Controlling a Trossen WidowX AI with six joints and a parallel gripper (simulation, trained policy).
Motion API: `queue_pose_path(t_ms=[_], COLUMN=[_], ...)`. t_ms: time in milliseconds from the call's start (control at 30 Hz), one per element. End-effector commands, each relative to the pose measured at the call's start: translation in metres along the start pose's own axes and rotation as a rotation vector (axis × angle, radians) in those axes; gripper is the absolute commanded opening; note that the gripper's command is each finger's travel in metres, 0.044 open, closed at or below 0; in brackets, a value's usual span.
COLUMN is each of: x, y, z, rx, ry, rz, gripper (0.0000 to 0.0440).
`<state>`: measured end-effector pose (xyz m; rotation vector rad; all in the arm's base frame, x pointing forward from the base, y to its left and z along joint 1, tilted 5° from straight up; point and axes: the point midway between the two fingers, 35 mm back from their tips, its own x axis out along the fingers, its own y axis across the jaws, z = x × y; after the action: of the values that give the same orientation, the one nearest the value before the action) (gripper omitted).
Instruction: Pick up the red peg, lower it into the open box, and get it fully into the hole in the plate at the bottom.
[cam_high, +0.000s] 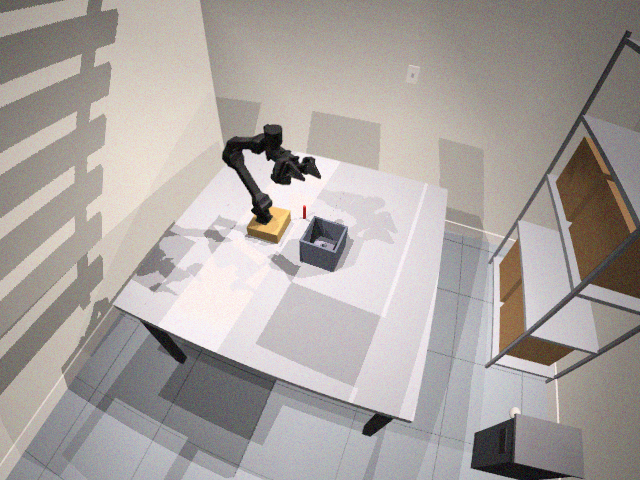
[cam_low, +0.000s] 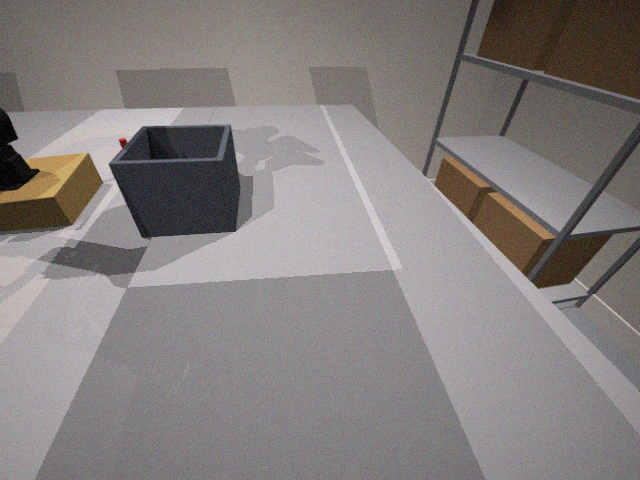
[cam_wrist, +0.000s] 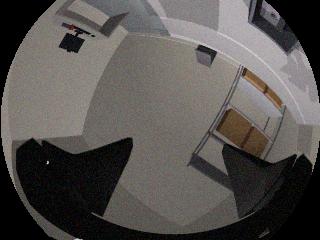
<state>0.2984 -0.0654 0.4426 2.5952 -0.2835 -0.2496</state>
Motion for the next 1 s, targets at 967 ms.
queue_pose_path(t_ms=[967], x=[-0.057], y=[-0.205], z=[0.05], rx=[-0.154], ry=[-0.103], rz=[-0.769], gripper=[0.0413])
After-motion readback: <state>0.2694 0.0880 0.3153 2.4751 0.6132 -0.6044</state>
